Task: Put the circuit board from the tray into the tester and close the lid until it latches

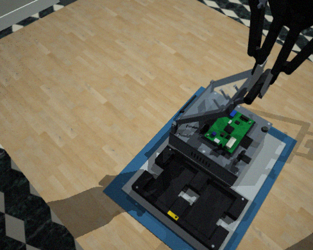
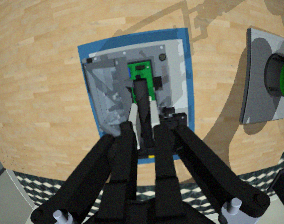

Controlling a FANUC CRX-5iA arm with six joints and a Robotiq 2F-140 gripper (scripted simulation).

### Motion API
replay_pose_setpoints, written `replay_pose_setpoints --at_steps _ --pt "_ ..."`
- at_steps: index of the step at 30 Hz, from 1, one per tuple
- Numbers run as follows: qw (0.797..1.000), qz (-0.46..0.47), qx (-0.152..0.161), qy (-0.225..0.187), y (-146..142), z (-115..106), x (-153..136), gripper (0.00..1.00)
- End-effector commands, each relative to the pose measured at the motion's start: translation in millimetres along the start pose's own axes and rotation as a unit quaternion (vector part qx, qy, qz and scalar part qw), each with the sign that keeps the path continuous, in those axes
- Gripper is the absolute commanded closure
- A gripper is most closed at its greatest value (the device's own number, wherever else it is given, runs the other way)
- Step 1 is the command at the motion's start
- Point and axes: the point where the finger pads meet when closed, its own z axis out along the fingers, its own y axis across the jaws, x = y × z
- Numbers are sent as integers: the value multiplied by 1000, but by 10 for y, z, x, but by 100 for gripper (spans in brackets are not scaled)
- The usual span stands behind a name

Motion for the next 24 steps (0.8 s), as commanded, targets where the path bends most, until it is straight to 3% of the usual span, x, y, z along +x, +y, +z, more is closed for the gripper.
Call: replay_pose_setpoints --at_steps 1,24 --pt "1000 0 0 0 26 20 -1 100" --pt "1000 0 0 0 301 319 -1 100"
